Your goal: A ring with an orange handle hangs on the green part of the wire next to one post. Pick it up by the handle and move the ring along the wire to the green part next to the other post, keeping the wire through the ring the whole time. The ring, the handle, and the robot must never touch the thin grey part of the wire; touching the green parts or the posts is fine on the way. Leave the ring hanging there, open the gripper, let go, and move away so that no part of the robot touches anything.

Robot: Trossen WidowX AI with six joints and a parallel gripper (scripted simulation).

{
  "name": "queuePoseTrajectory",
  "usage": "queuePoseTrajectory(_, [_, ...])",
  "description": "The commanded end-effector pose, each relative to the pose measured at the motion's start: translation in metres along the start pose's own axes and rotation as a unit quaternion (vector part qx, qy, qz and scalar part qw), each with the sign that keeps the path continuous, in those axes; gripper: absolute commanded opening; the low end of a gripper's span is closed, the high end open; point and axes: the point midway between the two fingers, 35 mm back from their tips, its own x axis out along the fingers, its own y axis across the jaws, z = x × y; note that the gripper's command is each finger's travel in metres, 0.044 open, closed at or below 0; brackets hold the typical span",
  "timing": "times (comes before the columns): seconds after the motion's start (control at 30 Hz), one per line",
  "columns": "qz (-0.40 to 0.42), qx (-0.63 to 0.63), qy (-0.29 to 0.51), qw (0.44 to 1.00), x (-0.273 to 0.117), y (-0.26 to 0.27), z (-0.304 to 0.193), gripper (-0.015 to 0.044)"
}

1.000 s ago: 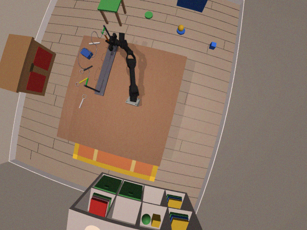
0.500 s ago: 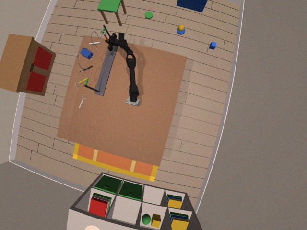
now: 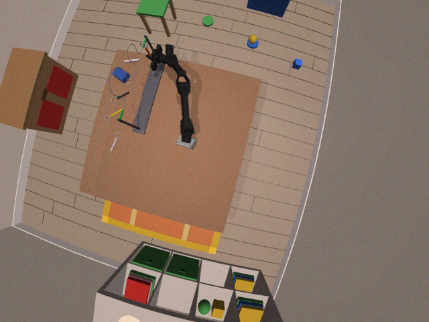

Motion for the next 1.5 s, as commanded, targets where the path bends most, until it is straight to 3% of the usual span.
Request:
queuePoseTrajectory(0.0, [-0.001,0.003,0.003,1.0,0.0,0.0,-0.001,-0.015])
queuePoseTrajectory(0.27, [-0.001,0.004,0.009,1.0,-0.002,0.001,-0.001,-0.015])
queuePoseTrajectory(1.2, [0.005,0.017,0.252,0.968,-0.061,0.031,0.012,-0.015])
queuePoseTrajectory(1.47, [0.012,0.041,0.26,0.965,-0.063,0.046,0.013,-0.015])
